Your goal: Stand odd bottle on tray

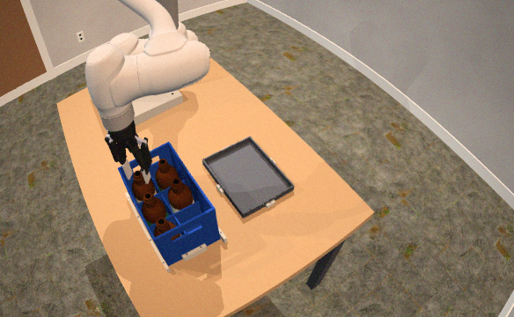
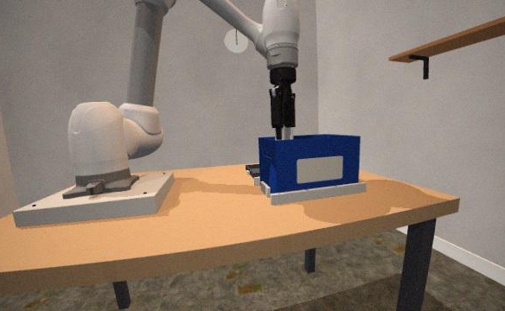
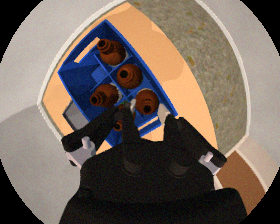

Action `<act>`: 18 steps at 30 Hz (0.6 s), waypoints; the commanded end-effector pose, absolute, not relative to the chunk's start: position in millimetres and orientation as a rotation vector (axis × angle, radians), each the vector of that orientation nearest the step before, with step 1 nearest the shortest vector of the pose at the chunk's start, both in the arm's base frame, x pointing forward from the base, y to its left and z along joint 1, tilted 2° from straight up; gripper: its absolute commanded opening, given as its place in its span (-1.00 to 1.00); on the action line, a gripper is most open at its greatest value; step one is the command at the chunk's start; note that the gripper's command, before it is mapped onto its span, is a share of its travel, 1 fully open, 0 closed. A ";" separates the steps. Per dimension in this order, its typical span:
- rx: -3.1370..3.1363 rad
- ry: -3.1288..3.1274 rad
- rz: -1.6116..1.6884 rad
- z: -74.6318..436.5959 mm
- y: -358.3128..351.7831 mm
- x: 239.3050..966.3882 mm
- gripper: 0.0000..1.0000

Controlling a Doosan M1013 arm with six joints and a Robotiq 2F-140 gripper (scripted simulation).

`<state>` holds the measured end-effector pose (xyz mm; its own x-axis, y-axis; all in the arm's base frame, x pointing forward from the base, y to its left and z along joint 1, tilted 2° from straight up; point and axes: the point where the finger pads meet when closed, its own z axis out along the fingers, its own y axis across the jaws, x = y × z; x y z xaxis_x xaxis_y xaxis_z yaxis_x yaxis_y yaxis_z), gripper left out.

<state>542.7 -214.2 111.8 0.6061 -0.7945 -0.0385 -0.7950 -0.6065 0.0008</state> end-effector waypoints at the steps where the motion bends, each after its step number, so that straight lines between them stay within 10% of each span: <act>1: -2.800 1.386 0.054 111.9 -214.2 542.7 -0.24; 18: -2.800 1.386 0.054 129.7 -214.7 543.1 -0.24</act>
<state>543.0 -214.6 125.3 0.6061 -0.7945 -0.0385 -0.7950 -0.6065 0.0008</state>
